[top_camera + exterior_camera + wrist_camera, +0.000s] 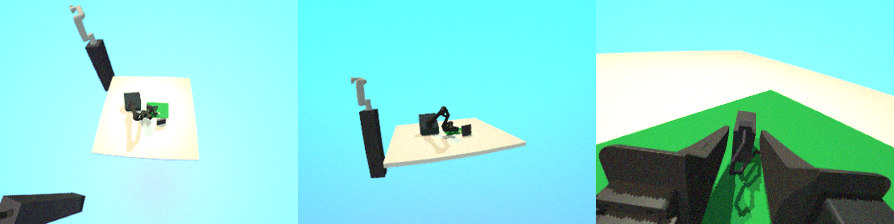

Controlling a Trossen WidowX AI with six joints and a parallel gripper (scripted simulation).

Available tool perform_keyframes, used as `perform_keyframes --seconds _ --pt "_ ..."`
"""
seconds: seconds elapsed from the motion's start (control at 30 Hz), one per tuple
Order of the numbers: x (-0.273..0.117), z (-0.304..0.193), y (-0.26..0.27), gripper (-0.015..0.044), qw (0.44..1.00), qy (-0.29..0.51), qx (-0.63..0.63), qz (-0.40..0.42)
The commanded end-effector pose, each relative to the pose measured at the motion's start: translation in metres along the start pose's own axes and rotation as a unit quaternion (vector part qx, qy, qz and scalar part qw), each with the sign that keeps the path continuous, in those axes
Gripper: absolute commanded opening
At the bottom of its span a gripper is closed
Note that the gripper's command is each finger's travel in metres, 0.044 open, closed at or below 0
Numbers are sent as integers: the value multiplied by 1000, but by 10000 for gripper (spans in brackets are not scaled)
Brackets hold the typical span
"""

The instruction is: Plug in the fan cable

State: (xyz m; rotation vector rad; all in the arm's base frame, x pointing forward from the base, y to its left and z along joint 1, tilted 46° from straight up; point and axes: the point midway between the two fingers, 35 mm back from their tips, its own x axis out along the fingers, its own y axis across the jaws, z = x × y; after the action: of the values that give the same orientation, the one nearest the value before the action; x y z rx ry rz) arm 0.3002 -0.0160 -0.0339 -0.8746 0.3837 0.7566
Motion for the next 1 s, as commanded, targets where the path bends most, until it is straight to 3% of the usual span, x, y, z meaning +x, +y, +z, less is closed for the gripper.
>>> perform_keyframes --seconds 0.0,0.97 --pt "0 0 0 140 1000 0 0 0" --pt "-79 30 -6 140 1000 2 -1 2"
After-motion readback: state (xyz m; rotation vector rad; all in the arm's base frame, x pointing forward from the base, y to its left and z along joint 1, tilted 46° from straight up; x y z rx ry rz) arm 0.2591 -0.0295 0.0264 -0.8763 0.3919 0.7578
